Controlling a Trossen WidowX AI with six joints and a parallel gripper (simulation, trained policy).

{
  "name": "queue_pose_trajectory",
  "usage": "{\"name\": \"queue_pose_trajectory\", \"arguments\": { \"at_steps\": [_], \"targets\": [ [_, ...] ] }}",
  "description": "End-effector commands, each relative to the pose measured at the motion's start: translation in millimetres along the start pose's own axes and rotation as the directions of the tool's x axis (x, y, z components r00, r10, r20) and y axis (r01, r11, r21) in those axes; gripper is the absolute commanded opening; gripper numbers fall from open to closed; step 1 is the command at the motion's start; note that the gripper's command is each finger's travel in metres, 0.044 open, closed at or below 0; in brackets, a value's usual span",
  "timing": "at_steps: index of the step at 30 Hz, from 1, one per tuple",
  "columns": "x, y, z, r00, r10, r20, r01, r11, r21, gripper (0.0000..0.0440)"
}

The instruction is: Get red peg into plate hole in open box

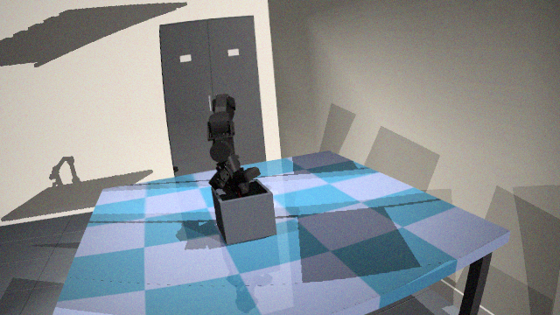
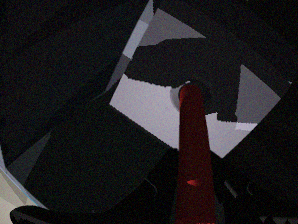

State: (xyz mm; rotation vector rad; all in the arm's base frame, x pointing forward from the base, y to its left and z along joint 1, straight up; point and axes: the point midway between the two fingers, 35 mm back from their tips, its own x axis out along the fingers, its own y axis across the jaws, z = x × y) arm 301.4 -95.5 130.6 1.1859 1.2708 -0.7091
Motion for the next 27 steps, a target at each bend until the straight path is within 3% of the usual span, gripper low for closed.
{"name": "queue_pose_trajectory", "arguments": {
  "at_steps": [1, 27],
  "targets": [
    [16, -2, 0, 1.000, -0.011, -0.022, 0.010, 1.000, -0.030, 0.0003],
    [79, -34, -1, 0.987, -0.128, -0.095, 0.119, 0.988, -0.096, 0.0066]
  ]
}}
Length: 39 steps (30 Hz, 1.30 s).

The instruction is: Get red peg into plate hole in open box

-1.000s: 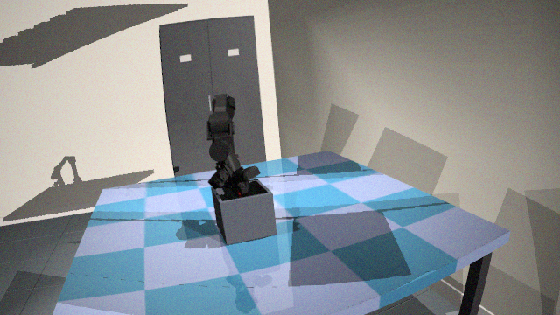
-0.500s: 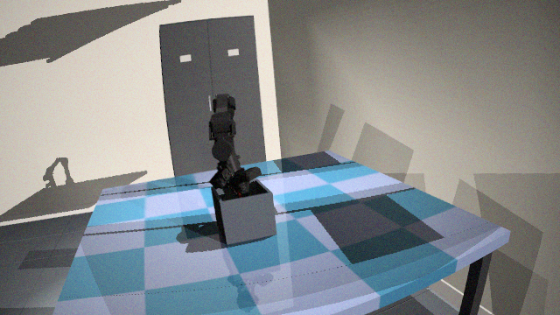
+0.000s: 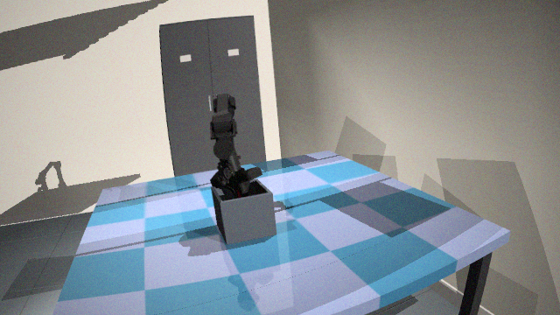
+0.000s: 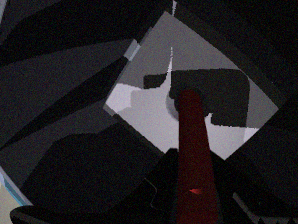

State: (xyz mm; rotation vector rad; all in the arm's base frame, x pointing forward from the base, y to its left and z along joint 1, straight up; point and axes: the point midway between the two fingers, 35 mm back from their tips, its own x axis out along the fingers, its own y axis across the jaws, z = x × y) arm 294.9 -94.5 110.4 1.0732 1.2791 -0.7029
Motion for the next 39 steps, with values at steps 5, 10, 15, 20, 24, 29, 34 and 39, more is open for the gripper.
{"name": "queue_pose_trajectory", "arguments": {
  "at_steps": [5, 10, 15, 20, 24, 29, 34, 39],
  "targets": [
    [66.9, -22.8, -5.9, 0.984, -0.086, -0.155, 0.084, 0.996, -0.018, 0.0131],
    [66.8, -22.8, -5.9, 0.984, -0.086, -0.155, 0.084, 0.996, -0.018, 0.0158],
    [66.7, -22.8, -5.9, 0.984, -0.086, -0.155, 0.084, 0.996, -0.018, 0.0161],
    [66.6, -22.7, -5.9, 0.984, -0.086, -0.155, 0.084, 0.996, -0.018, 0.0164],
    [66.5, -22.7, -5.9, 0.984, -0.086, -0.155, 0.084, 0.996, -0.018, 0.0167],
    [66.2, -22.6, -5.9, 0.984, -0.086, -0.155, 0.084, 0.996, -0.018, 0.0170],
    [65.9, -22.5, -5.9, 0.984, -0.086, -0.155, 0.084, 0.996, -0.018, 0.0173],
    [65.7, -22.4, -5.8, 0.984, -0.086, -0.155, 0.084, 0.996, -0.018, 0.0176]
  ]
}}
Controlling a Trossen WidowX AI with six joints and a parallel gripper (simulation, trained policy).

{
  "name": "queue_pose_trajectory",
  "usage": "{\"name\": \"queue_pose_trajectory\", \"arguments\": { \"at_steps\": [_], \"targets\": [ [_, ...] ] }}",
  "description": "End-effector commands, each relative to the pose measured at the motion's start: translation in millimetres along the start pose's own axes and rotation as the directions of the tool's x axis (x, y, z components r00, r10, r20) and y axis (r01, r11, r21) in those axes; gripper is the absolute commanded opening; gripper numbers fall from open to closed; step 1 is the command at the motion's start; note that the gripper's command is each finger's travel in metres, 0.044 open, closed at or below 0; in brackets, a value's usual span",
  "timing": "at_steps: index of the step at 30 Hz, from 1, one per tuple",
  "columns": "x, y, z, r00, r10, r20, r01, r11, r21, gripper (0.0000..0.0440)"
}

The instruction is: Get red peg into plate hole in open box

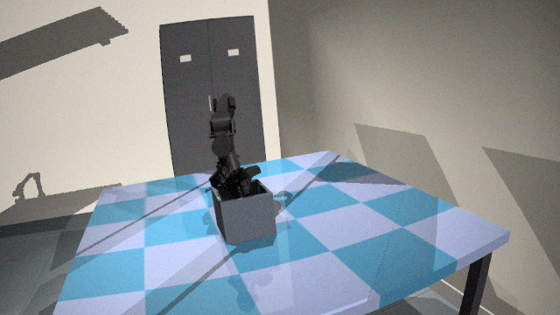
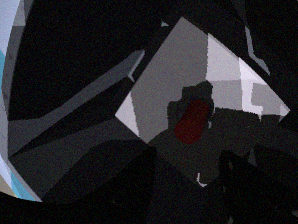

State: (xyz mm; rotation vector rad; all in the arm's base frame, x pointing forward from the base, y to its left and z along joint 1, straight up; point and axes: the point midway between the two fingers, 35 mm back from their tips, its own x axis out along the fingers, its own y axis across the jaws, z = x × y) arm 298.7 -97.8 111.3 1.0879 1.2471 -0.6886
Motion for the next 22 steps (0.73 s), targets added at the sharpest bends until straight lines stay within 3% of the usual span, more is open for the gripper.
{"name": "queue_pose_trajectory", "arguments": {
  "at_steps": [1, 22],
  "targets": [
    [65.2, -26.9, -11.2, 0.979, -0.117, -0.168, 0.115, 0.993, -0.024, 0.0176],
    [64.2, -26.5, -11.1, 0.979, -0.117, -0.168, 0.115, 0.993, -0.024, 0.0189]
  ]
}}
